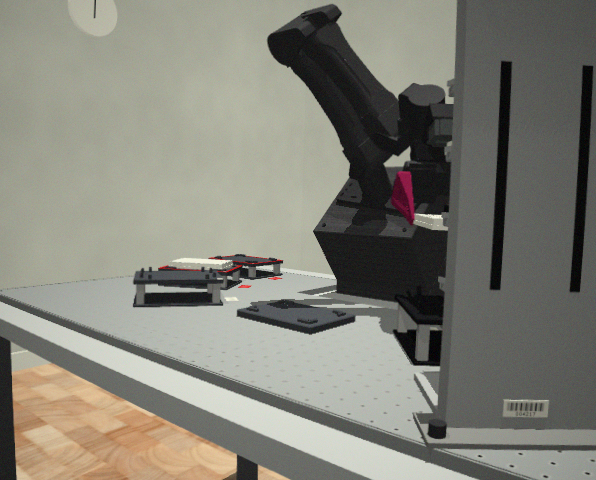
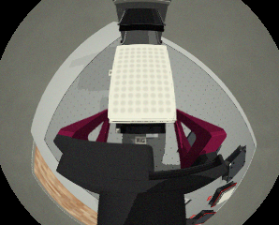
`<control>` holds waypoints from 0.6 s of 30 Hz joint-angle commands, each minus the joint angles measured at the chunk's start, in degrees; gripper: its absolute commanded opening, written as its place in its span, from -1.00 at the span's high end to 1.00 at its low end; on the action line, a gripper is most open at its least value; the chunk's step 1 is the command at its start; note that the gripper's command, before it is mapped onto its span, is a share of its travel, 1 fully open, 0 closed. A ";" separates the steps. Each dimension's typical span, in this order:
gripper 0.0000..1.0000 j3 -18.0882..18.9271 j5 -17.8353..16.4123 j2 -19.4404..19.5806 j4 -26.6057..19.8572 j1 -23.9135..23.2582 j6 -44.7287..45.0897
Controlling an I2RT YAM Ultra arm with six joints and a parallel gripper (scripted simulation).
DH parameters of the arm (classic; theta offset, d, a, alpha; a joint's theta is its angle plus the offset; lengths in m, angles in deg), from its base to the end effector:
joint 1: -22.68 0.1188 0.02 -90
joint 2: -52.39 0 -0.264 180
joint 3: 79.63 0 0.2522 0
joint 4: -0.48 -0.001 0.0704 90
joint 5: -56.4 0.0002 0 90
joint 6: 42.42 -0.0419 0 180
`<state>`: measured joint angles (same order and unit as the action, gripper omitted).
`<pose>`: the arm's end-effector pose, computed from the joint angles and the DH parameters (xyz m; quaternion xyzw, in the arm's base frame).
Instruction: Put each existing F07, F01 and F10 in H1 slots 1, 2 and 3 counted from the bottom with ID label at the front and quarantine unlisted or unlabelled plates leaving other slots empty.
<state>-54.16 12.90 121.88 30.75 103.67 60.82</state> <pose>0.0612 0.1981 0.1670 -0.3637 0.6704 0.0584 0.6440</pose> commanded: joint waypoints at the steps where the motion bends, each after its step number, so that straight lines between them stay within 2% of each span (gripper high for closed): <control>1: -0.72 0.11 -0.59 -0.10 1.09 0.10 0.11; 18: -0.72 -0.48 -2.03 2.64 4.76 -1.38 0.57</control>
<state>-54.75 11.37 124.64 34.46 102.20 61.32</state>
